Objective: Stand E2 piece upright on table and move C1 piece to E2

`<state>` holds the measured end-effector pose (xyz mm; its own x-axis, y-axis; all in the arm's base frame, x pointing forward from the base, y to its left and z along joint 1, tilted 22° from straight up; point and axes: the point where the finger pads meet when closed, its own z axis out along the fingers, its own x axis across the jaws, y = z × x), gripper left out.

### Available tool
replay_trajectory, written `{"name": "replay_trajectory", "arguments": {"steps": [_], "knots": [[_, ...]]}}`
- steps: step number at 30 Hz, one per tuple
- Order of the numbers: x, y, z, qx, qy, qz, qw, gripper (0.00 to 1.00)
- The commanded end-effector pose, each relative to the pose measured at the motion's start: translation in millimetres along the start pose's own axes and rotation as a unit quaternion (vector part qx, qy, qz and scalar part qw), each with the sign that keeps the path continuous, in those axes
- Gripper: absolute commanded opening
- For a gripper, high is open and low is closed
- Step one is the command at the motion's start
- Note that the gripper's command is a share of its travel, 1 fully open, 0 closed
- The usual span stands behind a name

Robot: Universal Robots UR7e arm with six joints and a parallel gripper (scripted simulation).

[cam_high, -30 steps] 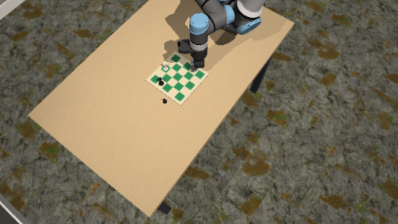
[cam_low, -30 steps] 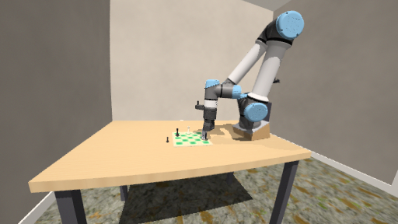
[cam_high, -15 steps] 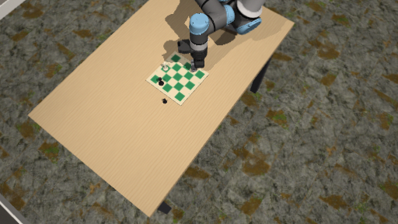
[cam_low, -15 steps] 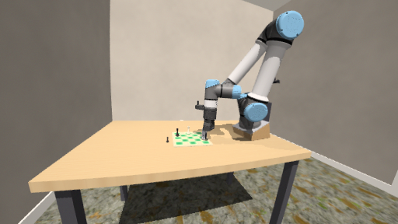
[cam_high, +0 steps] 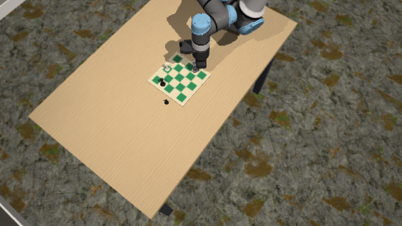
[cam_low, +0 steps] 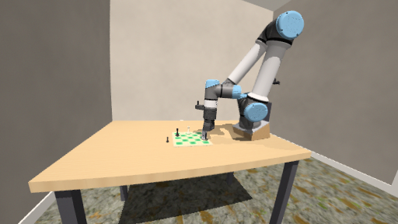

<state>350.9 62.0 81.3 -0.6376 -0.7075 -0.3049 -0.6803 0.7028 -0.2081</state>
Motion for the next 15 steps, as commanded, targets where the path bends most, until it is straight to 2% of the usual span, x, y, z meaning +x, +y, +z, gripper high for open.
{"name": "replay_trajectory", "arguments": {"steps": [1, 3, 4, 6, 7, 11, 12, 15], "knots": [[-0.2, -0.3, -0.2, 0.0, 0.0, 0.0, 1.0, 0.27], [-0.2, -0.3, -0.2, 0.0, 0.0, 0.0, 1.0, 0.27], [-0.2, -0.3, -0.2, 0.0, 0.0, 0.0, 1.0, 0.41], [-0.2, -0.3, -0.2, 0.0, 0.0, 0.0, 1.0, 0.41], [-0.2, -0.3, -0.2, 0.0, 0.0, 0.0, 1.0, 0.54], [-0.2, -0.3, -0.2, 0.0, 0.0, 0.0, 1.0, 0.54], [-0.2, -0.3, -0.2, 0.0, 0.0, 0.0, 1.0, 0.68], [-0.2, -0.3, -0.2, 0.0, 0.0, 0.0, 1.0, 0.68]]}}
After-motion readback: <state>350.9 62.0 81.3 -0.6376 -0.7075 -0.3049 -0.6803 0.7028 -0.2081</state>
